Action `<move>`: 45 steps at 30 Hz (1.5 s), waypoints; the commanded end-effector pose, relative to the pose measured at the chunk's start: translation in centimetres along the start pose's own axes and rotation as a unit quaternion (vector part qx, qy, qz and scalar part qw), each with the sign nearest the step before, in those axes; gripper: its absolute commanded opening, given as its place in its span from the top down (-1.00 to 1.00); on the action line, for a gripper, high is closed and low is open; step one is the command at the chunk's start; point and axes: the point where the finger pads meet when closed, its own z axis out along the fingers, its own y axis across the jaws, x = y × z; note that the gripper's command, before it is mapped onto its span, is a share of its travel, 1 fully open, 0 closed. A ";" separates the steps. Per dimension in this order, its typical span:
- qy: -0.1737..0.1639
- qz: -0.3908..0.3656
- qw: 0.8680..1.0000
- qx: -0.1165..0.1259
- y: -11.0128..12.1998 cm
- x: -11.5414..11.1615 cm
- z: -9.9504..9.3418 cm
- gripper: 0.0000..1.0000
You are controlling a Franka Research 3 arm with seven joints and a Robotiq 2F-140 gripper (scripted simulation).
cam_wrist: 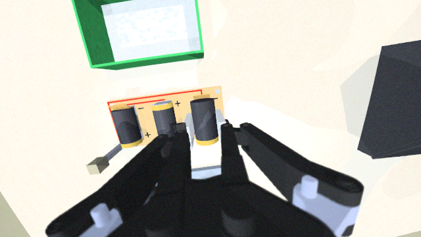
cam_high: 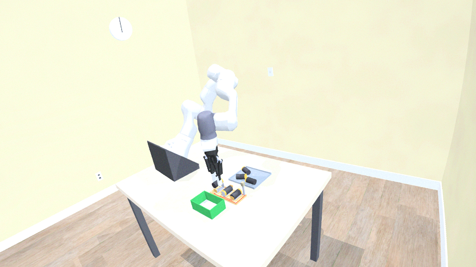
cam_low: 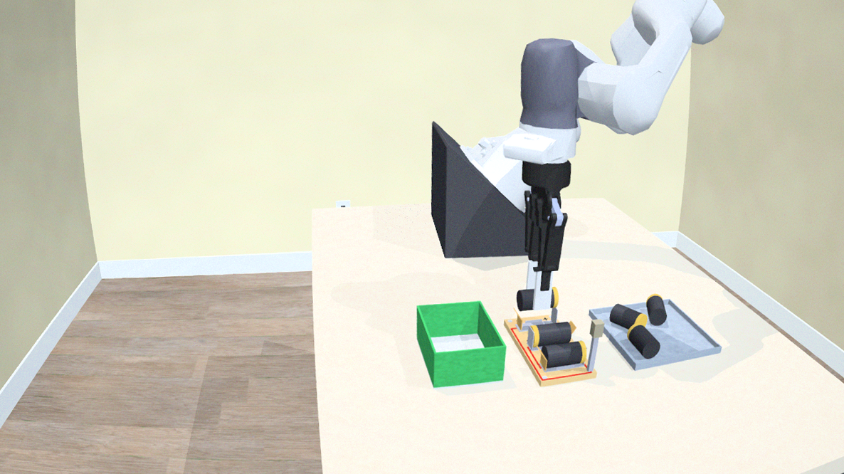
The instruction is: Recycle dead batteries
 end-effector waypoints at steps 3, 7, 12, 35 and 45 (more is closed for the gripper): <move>0.001 -0.001 1.000 0.002 -0.1 0.1 0.0 0.68; 0.001 -0.001 1.000 0.002 -0.1 0.1 0.0 0.68; 0.001 -0.001 1.000 0.002 -0.1 0.1 0.0 0.68; 0.001 -0.001 1.000 0.002 -0.1 0.1 2.6 0.68; 0.001 -0.001 1.000 0.002 -0.1 0.1 3.2 0.68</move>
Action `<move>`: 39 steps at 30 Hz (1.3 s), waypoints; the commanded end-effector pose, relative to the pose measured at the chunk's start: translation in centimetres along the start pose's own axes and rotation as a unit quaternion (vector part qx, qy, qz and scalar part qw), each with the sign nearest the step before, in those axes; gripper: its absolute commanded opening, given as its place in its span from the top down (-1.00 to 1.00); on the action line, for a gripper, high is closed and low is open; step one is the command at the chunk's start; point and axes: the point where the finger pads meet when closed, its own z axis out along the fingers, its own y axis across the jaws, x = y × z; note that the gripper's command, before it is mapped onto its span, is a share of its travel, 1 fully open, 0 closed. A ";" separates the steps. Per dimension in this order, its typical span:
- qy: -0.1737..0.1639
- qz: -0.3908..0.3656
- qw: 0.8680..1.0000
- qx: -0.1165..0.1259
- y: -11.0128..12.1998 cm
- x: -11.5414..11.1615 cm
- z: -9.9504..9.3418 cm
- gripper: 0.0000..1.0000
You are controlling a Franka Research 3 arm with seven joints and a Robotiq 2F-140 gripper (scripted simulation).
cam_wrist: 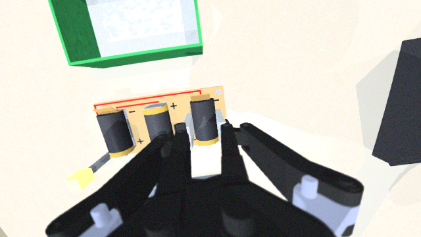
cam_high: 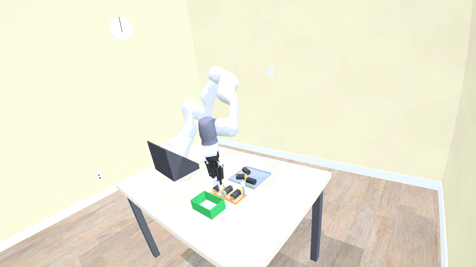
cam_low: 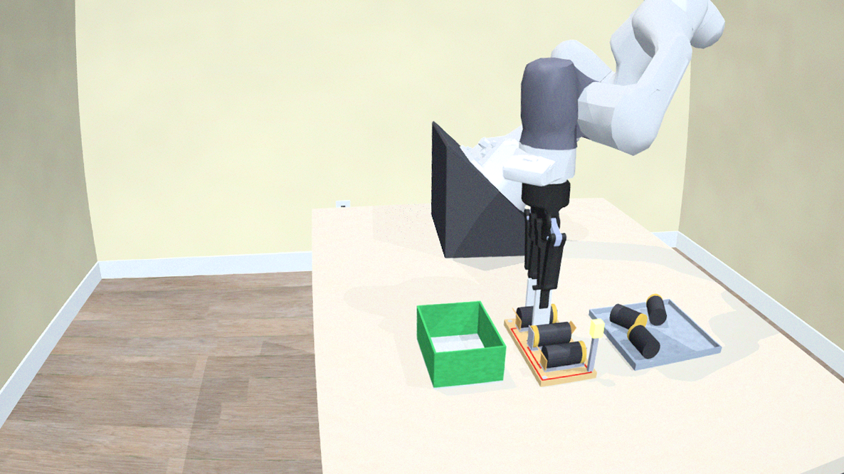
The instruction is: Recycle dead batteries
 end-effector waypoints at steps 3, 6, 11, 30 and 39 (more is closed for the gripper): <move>0.003 -0.003 1.000 0.002 -0.1 0.2 0.1 0.68; 0.003 -0.003 1.000 0.002 -0.1 0.2 0.1 0.68; 0.003 -0.003 1.000 0.002 -0.1 0.2 0.1 0.68; 0.003 -0.003 1.000 0.002 -0.1 0.2 0.1 0.41; 0.003 -0.003 1.000 0.002 -0.1 0.2 -0.5 0.41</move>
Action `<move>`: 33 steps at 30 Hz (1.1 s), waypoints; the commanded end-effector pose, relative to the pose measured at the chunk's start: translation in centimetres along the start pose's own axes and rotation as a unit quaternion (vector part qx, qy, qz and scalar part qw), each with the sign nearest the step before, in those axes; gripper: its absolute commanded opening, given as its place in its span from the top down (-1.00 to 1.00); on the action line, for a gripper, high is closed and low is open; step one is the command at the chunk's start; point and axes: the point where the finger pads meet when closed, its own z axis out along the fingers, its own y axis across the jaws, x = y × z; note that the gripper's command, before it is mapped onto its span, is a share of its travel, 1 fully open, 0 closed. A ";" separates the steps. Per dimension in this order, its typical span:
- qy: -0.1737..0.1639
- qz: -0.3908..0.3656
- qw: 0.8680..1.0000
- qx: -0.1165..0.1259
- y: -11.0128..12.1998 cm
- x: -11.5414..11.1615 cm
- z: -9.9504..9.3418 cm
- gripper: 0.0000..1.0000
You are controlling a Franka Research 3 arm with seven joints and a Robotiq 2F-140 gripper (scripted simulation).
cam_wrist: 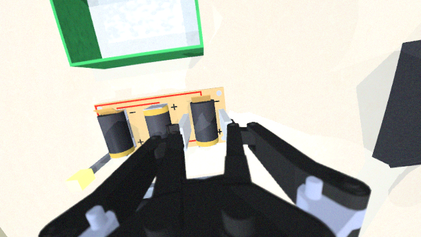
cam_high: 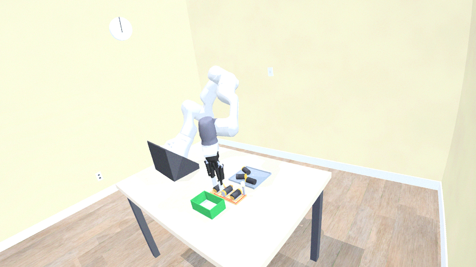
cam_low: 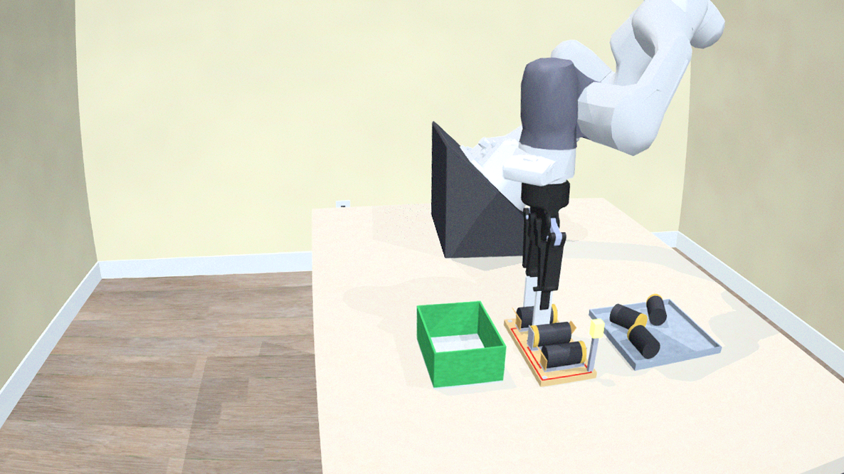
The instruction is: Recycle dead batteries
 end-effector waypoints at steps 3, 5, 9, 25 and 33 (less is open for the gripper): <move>0.000 -0.001 1.000 0.001 -0.1 0.1 -1.4 0.41; 0.000 -0.001 1.000 0.001 -0.1 0.1 -2.3 0.41; 0.000 -0.001 1.000 0.001 -0.1 0.1 -4.2 0.41; 0.001 -0.001 1.000 0.001 -0.1 0.1 -6.4 0.41; 0.001 -0.001 1.000 0.001 -0.1 0.1 -6.4 0.41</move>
